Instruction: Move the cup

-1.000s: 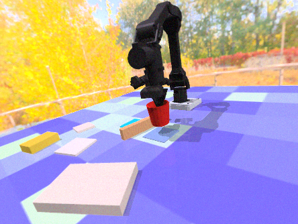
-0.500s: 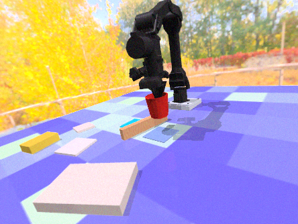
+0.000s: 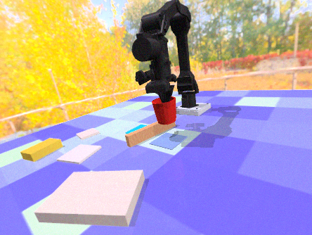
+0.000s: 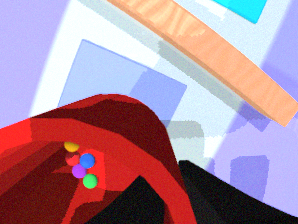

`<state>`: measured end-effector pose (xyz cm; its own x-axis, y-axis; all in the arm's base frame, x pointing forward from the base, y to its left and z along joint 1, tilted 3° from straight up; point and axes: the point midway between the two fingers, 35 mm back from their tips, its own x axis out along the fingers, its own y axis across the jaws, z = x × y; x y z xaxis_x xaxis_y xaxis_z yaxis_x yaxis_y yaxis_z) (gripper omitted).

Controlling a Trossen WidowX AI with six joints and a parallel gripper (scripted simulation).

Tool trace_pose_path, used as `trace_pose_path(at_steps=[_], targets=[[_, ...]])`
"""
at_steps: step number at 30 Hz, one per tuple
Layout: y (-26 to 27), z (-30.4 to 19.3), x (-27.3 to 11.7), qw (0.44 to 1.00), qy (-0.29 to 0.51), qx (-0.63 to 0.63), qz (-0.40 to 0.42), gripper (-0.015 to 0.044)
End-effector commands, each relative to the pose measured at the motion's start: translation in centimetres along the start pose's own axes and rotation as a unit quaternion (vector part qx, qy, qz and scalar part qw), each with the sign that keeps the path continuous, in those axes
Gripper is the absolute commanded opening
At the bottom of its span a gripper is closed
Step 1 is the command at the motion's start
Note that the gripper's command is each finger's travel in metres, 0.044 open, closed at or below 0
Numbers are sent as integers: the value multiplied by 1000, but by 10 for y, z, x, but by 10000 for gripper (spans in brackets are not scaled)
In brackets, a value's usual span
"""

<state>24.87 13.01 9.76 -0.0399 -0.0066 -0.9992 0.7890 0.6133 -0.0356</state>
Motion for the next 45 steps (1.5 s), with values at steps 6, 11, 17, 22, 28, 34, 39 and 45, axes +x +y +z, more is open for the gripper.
trace_pose_path(at_steps=[6,11,17,22,28,34,39,45], targets=[[-3,4,0,1000,0,0,0,0],[-8,13,0,1000,0,-1,1,0],[-14,23,-1,1000,0,-1,1,0],[-20,31,-1,1000,0,-1,2,0],[-26,41,-1,1000,-1,-1,2,0],[-32,51,-2,1000,-1,-1,1,0],[-37,59,-2,1000,-2,-1,1,0],[-43,69,-2,1000,-2,-1,1,0]])
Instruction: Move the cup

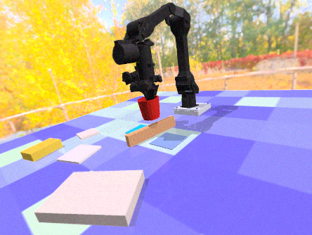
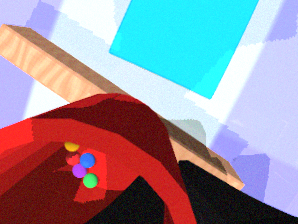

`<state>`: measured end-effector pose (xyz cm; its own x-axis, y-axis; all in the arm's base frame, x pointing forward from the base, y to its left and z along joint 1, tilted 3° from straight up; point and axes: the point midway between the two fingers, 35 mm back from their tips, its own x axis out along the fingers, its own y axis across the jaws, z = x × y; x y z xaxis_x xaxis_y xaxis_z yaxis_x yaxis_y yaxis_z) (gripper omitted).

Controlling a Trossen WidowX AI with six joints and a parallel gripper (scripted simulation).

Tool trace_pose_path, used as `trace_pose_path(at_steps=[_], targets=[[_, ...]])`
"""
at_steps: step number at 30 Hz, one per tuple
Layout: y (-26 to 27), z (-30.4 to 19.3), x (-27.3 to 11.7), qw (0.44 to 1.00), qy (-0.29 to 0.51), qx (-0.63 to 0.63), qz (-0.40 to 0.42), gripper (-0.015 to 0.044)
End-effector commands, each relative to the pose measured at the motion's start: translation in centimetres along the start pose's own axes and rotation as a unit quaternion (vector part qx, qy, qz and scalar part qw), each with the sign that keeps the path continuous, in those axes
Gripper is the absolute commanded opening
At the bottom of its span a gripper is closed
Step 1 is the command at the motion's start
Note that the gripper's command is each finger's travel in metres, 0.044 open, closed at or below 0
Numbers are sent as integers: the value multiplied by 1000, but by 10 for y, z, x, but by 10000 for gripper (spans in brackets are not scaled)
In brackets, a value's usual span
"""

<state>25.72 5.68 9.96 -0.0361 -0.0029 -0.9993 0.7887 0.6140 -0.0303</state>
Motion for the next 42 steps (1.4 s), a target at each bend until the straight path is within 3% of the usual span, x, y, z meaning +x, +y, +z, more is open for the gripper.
trace_pose_path(at_steps=[1,42], targets=[[-6,8,-1,1000,-2,-1,-2,0],[-53,71,-4,1000,-5,-1,-3,0]])
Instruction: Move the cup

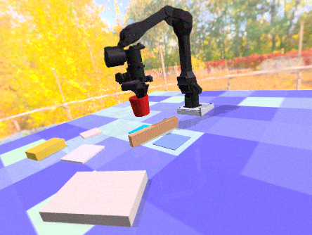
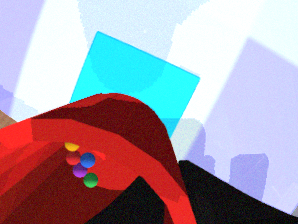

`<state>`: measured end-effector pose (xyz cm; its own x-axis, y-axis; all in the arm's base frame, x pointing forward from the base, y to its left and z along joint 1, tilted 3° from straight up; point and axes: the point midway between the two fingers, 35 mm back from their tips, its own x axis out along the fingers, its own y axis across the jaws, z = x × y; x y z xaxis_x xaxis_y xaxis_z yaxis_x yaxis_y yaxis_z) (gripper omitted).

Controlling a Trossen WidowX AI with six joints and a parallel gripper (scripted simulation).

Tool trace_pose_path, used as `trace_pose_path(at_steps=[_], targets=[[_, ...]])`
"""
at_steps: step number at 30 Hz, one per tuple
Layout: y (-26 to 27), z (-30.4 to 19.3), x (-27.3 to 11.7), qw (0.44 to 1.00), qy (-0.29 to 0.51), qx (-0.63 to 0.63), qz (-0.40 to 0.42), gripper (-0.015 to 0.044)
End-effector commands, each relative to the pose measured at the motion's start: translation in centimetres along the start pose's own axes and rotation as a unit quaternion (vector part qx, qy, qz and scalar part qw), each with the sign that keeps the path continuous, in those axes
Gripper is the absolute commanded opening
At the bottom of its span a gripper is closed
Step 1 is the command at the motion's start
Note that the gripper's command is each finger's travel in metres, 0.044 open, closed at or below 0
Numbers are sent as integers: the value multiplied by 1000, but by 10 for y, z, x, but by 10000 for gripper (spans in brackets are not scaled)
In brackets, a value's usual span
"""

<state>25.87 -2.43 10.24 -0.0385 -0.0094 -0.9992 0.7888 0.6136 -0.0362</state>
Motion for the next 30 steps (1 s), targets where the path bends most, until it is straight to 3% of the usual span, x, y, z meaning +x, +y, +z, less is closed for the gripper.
trace_pose_path(at_steps=[1,30], targets=[[-4,6,-2,1000,-3,-1,-1,0],[-3,7,33,1000,-3,-1,-1,0]])
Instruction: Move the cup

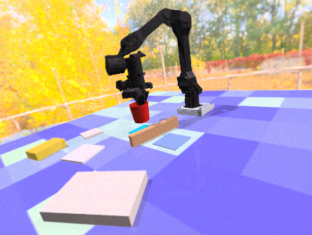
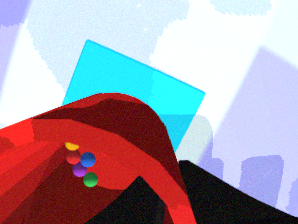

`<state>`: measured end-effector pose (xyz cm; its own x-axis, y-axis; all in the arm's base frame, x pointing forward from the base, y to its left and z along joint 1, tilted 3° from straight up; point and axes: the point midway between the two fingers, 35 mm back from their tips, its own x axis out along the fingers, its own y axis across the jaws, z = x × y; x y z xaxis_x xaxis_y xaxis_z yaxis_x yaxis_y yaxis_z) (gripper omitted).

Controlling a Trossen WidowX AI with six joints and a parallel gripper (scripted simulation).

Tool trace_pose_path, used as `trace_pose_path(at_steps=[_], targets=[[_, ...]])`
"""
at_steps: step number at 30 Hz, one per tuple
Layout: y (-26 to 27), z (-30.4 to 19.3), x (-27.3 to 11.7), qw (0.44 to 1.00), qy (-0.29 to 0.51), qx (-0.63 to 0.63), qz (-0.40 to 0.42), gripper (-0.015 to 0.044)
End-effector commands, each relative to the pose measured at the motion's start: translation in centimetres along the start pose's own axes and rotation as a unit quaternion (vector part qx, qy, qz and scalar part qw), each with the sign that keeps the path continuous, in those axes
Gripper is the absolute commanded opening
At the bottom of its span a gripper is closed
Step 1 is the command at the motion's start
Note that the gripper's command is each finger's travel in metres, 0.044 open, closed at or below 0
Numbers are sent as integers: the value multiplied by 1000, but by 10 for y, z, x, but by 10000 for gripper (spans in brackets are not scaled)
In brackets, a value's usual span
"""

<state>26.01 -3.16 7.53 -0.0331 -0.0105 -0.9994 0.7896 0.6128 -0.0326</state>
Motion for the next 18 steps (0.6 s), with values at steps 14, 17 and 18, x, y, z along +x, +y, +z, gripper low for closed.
trace_pose_path(at_steps=[14,17,18], targets=[[-2,0,24,1000,-1,-1,-2,0],[-2,0,29,1000,-1,-1,-2,0],[-2,0,30,1000,-1,-1,-2,0]])
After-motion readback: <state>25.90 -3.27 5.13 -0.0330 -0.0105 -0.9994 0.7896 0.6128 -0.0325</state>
